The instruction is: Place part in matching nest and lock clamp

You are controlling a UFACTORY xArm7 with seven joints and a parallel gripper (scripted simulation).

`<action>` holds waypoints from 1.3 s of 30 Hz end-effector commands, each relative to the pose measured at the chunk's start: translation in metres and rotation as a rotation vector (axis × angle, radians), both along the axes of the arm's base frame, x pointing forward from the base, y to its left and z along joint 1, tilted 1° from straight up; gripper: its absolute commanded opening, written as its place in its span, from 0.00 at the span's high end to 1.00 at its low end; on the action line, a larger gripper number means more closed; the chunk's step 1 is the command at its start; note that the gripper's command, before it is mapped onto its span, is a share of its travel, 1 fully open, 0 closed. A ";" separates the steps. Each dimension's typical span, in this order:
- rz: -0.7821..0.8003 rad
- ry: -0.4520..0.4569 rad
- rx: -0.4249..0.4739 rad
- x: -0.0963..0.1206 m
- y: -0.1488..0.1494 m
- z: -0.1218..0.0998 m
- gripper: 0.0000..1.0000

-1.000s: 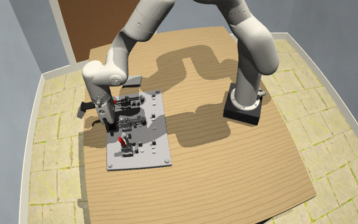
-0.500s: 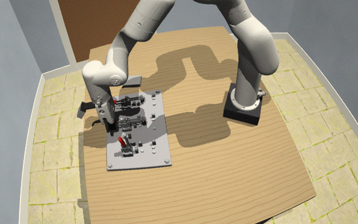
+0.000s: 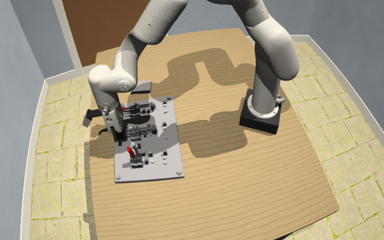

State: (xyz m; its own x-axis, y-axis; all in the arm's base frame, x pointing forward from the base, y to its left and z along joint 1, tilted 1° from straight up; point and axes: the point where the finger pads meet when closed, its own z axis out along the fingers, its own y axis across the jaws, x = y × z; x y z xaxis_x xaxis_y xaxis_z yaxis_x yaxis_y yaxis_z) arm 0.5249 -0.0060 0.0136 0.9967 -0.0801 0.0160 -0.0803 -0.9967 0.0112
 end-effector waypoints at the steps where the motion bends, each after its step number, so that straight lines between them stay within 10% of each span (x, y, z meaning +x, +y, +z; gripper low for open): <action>1: 0.000 -0.005 0.000 0.002 0.000 0.002 1.00; 39: 0.000 -0.005 0.000 -0.012 0.001 0.023 1.00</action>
